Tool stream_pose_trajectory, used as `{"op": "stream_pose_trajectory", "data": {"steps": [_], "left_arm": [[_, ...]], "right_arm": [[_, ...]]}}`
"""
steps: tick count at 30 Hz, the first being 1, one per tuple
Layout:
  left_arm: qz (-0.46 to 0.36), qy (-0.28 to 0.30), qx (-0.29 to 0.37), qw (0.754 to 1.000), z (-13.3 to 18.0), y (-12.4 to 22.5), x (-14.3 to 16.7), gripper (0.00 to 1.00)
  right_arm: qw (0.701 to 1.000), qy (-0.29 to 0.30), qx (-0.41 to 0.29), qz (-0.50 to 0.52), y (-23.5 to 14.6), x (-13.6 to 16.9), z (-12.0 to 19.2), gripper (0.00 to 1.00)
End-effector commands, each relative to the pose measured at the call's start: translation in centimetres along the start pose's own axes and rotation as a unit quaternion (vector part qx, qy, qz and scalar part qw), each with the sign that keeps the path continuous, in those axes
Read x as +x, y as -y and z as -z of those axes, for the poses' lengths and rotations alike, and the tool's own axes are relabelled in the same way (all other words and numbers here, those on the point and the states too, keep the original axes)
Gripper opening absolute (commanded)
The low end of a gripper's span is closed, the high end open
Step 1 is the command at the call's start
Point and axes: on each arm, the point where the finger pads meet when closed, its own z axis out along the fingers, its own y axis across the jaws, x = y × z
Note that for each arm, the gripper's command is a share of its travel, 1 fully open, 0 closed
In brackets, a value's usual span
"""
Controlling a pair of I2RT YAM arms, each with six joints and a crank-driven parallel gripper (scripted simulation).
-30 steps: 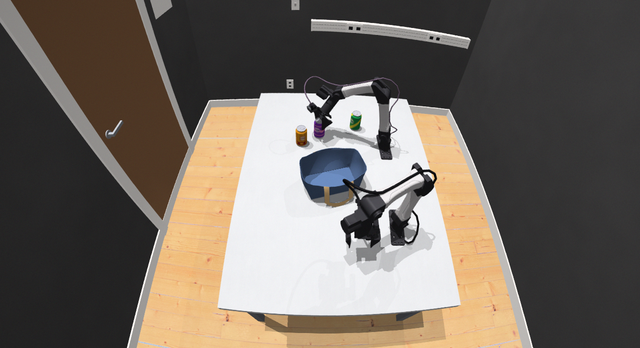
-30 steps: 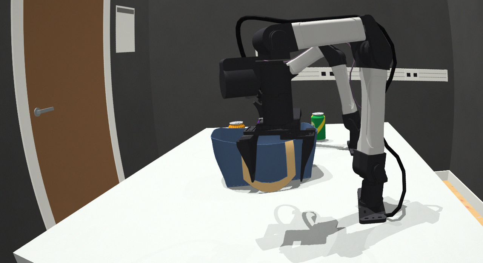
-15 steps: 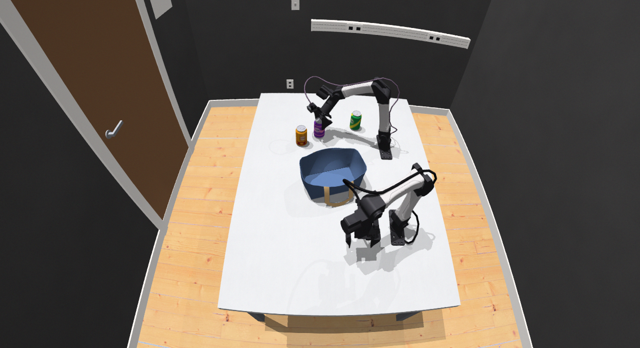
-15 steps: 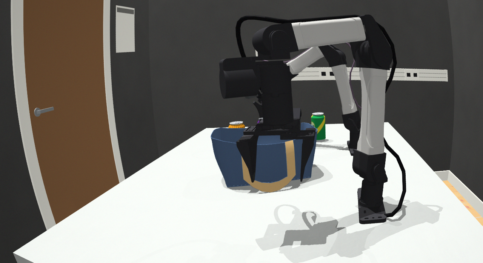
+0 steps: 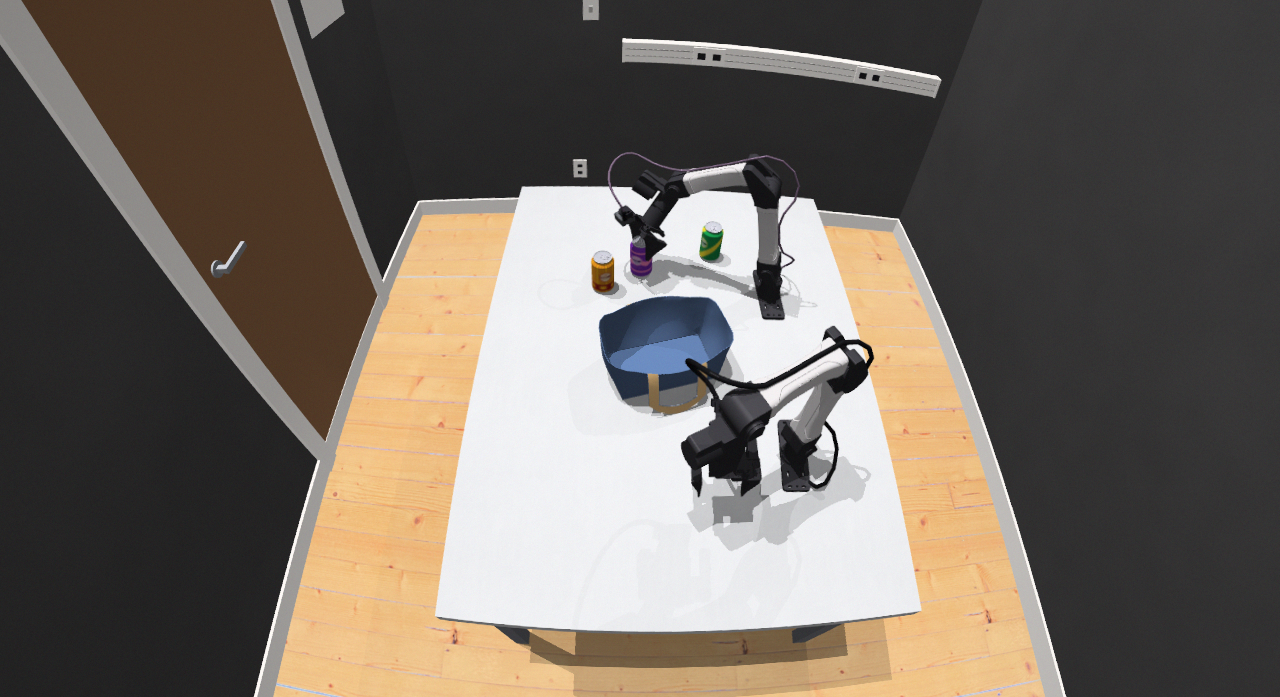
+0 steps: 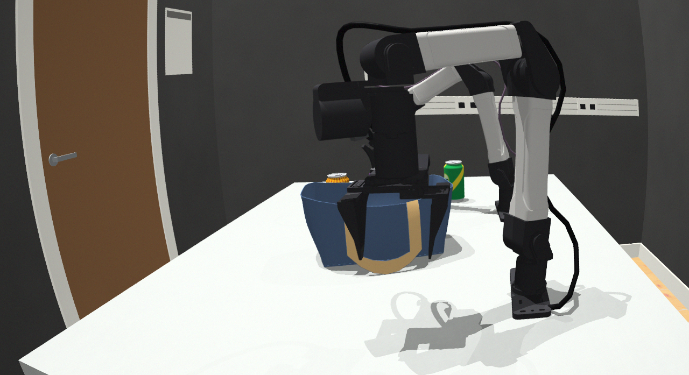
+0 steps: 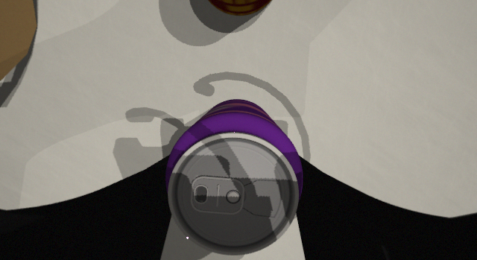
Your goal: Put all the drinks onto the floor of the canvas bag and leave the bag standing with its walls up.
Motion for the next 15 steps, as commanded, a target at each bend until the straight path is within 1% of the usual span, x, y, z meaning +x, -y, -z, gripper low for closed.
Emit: {"op": "stream_pose_trajectory", "data": {"steps": [1,3,4,11,15], "left_arm": [[0.002,-0.008,-0.023,1.0,0.9,-0.2,-0.1,1.0],[0.002,-0.008,-0.023,1.0,0.9,-0.2,-0.1,1.0],[0.002,-0.008,-0.023,1.0,0.9,-0.2,-0.1,1.0],[0.002,-0.008,-0.023,1.0,0.9,-0.2,-0.1,1.0],[0.002,-0.008,-0.023,1.0,0.9,-0.2,-0.1,1.0]], "right_arm": [[0.998,0.041,0.031,0.026,1.1,-4.0,2.9,0.74],[0.998,0.041,0.031,0.026,1.1,-4.0,2.9,0.74],[0.999,0.035,0.028,0.026,0.9,-4.1,3.4,0.74],[0.997,0.048,0.039,0.039,1.5,-6.0,5.4,0.74],[0.998,0.048,0.04,0.032,1.4,-6.4,6.3,0.74]]}}
